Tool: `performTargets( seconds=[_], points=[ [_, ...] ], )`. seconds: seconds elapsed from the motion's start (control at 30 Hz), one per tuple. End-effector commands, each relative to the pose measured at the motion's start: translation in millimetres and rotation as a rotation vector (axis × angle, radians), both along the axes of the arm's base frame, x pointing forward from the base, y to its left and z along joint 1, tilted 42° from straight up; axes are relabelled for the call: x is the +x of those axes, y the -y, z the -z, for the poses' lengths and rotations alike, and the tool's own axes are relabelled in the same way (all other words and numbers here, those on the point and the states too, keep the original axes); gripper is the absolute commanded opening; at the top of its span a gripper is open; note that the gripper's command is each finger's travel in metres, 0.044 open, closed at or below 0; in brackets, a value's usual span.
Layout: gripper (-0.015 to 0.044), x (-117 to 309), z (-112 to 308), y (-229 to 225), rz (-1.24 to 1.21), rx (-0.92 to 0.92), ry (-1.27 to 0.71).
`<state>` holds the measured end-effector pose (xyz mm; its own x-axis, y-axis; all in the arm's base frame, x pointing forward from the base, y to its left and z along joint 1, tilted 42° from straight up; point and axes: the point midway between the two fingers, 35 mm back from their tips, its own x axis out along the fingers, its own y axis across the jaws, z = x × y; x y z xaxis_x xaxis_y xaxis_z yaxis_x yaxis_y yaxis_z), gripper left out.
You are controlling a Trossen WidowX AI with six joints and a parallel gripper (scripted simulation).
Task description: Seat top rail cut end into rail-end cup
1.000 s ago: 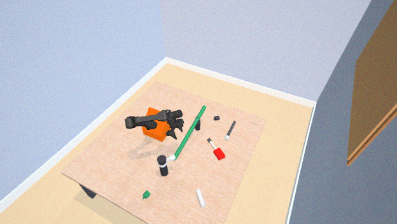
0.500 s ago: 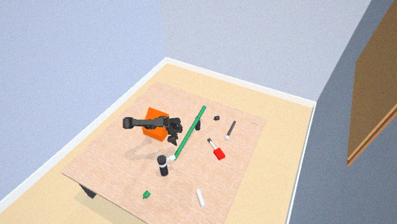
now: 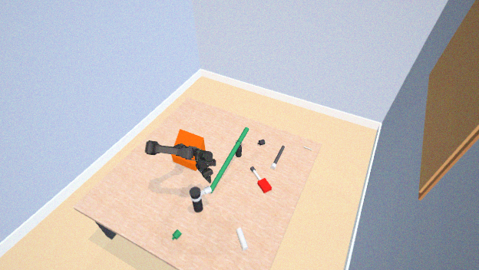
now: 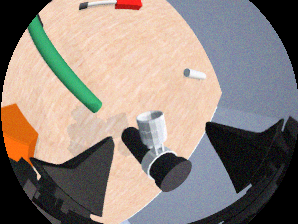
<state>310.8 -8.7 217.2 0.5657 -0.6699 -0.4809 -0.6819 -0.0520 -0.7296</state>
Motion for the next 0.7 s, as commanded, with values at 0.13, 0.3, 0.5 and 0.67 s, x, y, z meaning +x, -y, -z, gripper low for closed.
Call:
performTargets(
  seconds=[0.13,0.3,0.5,0.67],
  points=[
    [0.0440,0.3,-7.0,8.4,-0.021,-0.059,-0.039],
    [0.0440,3.4,8.7,22.1,-0.021,-0.058,-0.039],
    [0.0440,4.5,14.3,27.4,-0.021,-0.059,-0.038],
    [0.0440,8.6,17.4,30.9,-0.020,-0.057,-0.039]
  ],
)
